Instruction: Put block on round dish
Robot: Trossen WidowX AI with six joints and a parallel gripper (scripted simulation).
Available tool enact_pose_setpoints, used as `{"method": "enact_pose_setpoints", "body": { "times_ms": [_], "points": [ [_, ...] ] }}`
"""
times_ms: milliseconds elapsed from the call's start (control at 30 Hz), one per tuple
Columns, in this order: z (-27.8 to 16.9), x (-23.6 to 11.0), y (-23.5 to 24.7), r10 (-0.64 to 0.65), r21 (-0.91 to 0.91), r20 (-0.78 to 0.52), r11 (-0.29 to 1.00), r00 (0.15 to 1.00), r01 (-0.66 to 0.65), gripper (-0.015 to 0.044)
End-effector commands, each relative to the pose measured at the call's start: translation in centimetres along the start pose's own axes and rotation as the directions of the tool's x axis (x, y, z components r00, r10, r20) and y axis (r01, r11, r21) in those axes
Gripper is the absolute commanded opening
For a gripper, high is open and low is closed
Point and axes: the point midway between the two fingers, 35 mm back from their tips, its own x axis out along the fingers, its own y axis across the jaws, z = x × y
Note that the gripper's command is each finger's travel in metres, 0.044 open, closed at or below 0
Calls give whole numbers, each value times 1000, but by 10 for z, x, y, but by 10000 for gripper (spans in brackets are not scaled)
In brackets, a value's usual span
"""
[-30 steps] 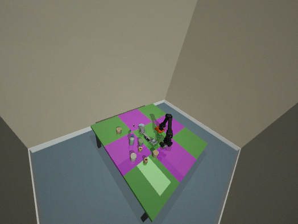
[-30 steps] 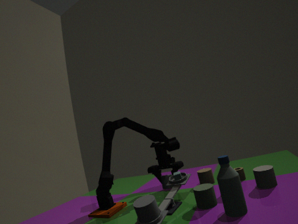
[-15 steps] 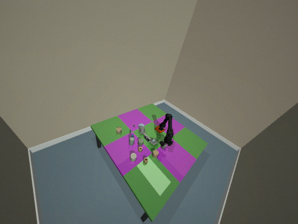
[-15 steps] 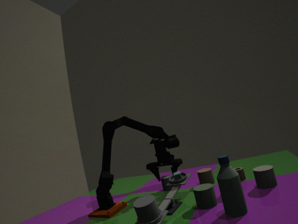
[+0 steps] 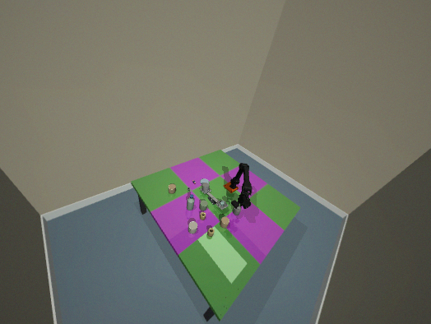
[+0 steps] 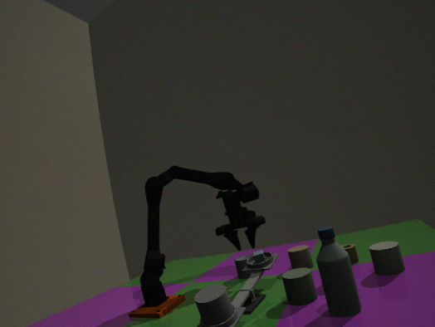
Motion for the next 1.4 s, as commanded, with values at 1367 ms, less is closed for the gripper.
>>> {"method": "enact_pose_setpoints", "body": {
  "times_ms": [1367],
  "points": [
    [-50,-24,-73,16,998,-35,45,999,34,260]
  ]
}}
